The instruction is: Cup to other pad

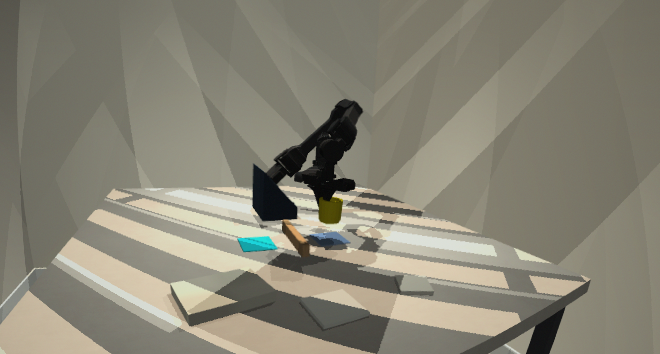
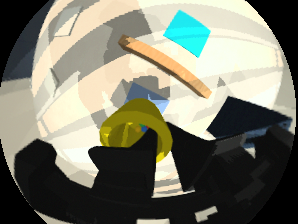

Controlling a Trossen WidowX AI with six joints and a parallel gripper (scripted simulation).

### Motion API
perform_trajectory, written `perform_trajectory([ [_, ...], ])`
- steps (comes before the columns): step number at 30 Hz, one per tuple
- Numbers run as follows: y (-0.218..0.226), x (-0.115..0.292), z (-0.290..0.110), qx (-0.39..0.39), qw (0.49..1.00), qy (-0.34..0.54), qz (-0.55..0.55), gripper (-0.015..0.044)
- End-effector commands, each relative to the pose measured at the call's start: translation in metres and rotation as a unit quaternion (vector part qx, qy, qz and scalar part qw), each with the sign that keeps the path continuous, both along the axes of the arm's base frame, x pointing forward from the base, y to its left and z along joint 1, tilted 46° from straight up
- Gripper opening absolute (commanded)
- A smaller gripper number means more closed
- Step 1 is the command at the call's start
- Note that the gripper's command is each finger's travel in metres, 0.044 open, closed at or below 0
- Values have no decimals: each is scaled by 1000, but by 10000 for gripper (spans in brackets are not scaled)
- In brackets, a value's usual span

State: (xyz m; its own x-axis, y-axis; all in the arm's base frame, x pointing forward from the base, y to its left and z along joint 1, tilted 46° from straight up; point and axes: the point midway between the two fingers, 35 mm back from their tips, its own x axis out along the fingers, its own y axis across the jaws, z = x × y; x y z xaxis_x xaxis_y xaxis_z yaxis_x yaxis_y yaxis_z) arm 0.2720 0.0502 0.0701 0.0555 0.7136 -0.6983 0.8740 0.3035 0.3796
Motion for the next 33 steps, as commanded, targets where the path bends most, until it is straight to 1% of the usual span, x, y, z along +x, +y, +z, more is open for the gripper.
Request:
perform_trajectory([
  [1, -1, 0, -1, 0, 1000, 1, -1, 0],
  [33, -60, -4, -54, -5, 1000, -2, 1, 0],
])
